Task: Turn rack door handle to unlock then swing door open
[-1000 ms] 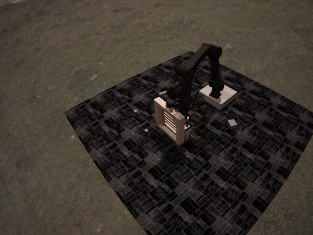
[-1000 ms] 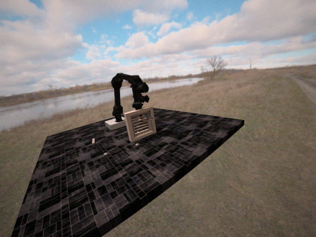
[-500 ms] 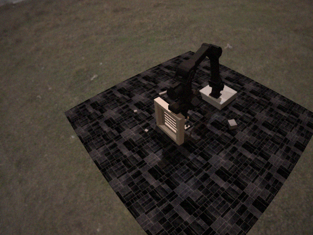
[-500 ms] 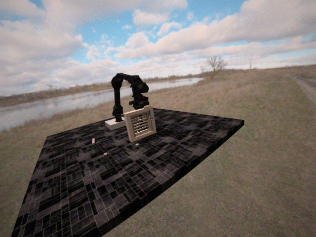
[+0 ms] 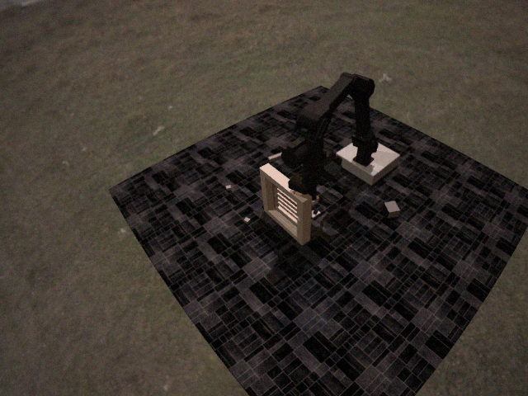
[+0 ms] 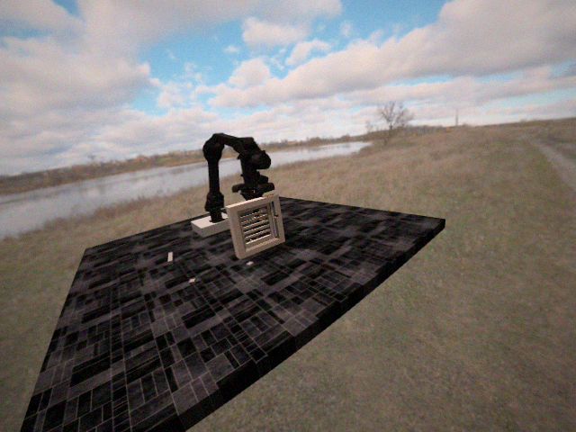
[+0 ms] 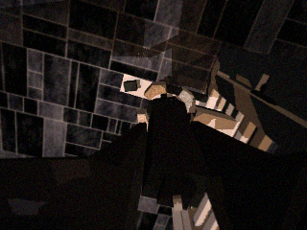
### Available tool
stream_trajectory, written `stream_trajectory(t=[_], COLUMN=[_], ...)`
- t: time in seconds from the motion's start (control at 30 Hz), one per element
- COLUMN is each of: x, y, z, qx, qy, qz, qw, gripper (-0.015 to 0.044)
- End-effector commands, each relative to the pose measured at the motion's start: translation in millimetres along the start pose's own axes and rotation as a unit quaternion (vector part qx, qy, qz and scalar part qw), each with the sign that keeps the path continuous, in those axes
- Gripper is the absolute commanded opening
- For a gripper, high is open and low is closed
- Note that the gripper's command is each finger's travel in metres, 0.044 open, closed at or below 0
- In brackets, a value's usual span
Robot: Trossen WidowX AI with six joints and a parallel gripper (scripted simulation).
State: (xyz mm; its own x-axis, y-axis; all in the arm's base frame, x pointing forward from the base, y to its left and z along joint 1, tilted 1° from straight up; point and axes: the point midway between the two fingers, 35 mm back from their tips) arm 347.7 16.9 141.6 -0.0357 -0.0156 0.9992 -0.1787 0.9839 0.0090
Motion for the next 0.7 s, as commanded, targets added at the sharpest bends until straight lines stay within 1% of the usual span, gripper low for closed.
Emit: stream_trajectory(t=[0.0, 0.13, 0.47, 0.5, 0.57, 0.67], x=[-0.2, -0.2, -0.2, -0.2, -0.2, -0.2], y=[-1.5, -1.5, -1.5, -1.5, -1.5, -1.5], z=[-2.8, -2.8, -2.8, -2.8, -2.8, -2.8], qx=[0.013, 0.013, 0.013, 0.013, -0.004, -0.074], qy=[-0.006, -0.006, -0.006, -0.006, -0.006, -0.006], qz=[0.004, 0.004, 0.004, 0.004, 0.004, 0.003], qw=[1.0, 1.0, 1.0, 1.0, 1.0, 0.997], gripper=[0.0016, 0.0016, 0.0278, 0.0288, 0.0288, 0.0288])
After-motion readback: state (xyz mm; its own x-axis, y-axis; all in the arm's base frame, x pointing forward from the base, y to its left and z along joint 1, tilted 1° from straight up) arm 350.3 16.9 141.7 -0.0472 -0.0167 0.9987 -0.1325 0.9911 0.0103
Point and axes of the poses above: the point midway between the two fingers, 35 mm back from their tips, its own x axis back along the fingers, its own z axis across the jaws, y = z × x
